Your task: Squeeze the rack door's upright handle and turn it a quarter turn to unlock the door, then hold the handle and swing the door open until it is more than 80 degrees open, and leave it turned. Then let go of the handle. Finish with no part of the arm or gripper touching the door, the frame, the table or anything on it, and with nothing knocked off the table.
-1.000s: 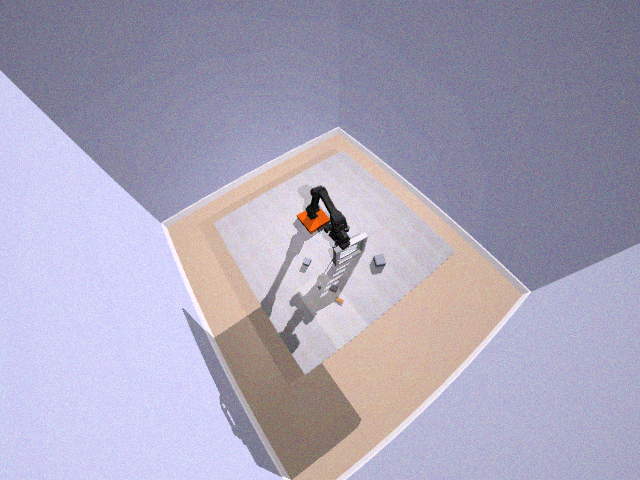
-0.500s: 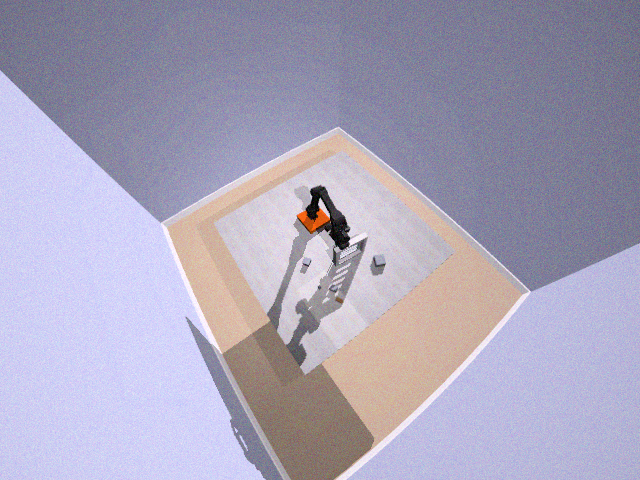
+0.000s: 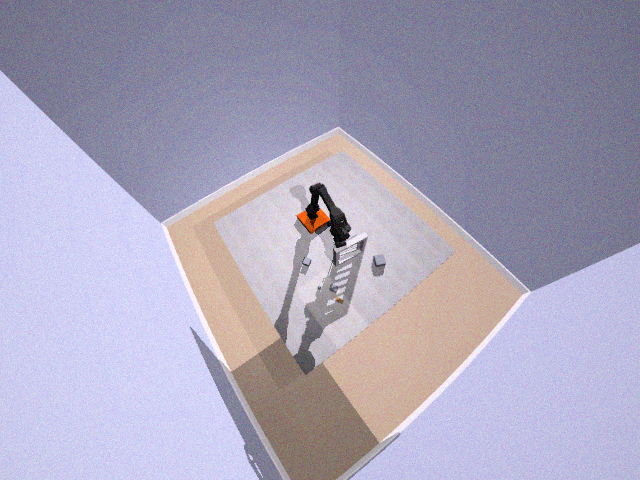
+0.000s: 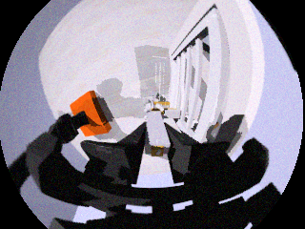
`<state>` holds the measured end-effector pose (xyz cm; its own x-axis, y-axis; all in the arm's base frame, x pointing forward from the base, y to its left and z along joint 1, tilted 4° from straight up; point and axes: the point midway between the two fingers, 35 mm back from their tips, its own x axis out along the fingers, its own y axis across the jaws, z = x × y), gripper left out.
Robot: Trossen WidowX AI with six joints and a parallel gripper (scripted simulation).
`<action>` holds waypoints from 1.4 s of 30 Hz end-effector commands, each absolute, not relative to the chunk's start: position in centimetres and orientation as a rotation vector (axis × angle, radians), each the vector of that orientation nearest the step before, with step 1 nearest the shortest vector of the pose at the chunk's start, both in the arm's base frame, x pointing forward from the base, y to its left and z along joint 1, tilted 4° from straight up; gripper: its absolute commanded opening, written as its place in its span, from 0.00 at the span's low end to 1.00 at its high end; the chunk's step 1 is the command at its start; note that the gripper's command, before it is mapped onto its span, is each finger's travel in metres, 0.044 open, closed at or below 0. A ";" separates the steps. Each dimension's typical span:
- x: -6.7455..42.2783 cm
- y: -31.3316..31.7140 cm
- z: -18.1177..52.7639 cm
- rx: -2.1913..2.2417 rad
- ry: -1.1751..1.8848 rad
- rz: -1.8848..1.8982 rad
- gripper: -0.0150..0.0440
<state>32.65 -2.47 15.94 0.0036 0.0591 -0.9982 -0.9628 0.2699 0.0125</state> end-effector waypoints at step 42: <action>26.7 4.4 16.2 -0.391 1.498 0.492 0.28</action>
<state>26.80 3.96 16.22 -0.0008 0.0677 -0.9977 -0.5867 0.8079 0.0552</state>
